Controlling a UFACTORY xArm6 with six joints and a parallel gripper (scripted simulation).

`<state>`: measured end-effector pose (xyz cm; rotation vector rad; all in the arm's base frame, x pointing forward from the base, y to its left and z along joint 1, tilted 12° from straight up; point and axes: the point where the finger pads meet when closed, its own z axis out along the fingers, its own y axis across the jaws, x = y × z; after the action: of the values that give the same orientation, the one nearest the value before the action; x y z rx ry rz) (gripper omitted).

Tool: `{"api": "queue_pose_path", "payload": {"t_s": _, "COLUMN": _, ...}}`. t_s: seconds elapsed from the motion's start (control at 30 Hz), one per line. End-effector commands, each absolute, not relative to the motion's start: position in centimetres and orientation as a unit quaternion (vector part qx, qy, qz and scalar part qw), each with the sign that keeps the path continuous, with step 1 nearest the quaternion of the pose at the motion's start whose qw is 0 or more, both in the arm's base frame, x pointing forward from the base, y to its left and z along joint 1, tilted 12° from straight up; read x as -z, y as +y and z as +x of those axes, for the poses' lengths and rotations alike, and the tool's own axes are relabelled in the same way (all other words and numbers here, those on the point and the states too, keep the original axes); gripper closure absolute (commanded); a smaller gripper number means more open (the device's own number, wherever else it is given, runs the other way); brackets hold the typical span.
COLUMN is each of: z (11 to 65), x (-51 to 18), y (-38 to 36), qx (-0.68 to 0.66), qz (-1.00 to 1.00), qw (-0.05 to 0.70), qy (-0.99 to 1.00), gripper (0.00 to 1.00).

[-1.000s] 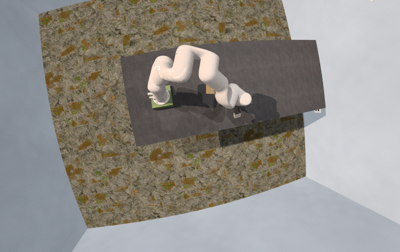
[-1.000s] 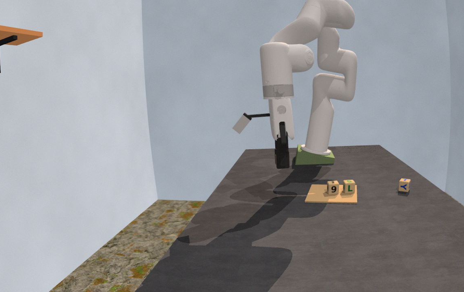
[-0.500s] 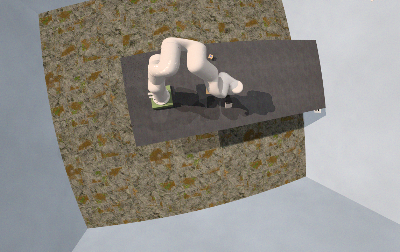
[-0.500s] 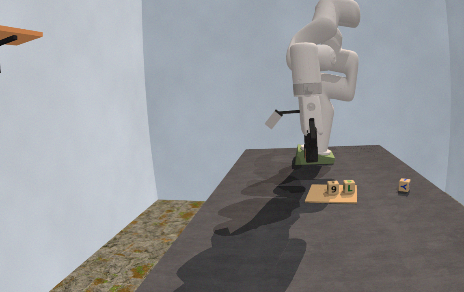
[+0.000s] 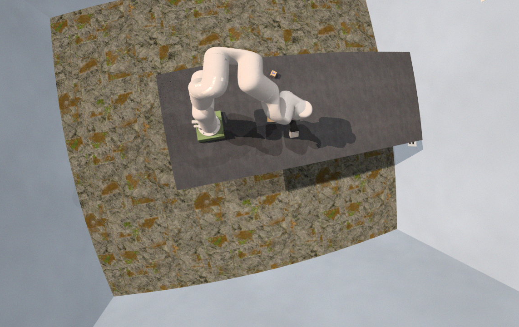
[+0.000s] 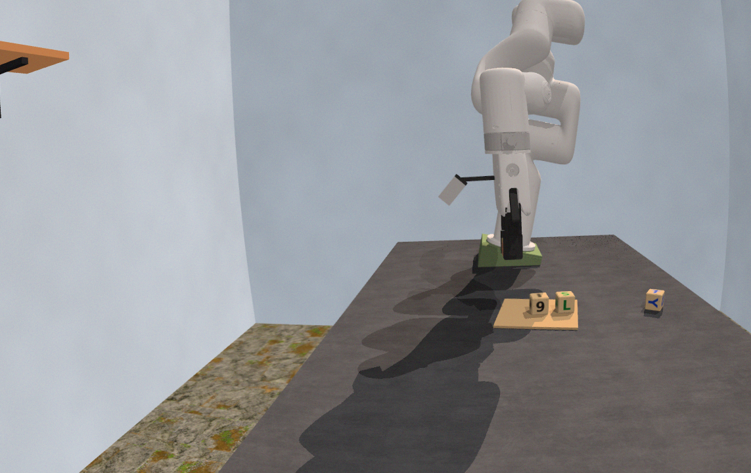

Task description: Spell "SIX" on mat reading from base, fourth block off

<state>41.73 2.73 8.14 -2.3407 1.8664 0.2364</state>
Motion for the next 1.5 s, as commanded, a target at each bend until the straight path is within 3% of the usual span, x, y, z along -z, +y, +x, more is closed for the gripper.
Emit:
{"api": "queue_pose_path", "payload": {"t_s": 0.0, "z": 41.8, "x": -7.9, "y": 2.8, "qx": -0.077, "qz": -0.778, "qw": 0.070, "qy": 0.620, "gripper": 0.73}}
{"api": "queue_pose_path", "payload": {"t_s": 0.8, "z": 41.6, "x": 0.6, "y": 4.6, "qx": -0.077, "qz": -0.778, "qw": 0.070, "qy": 0.620, "gripper": 0.73}}
{"api": "queue_pose_path", "payload": {"t_s": 1.47, "z": 41.5, "x": 1.0, "y": 4.7, "qx": -0.077, "qz": -0.778, "qw": 0.070, "qy": 0.620, "gripper": 0.73}}
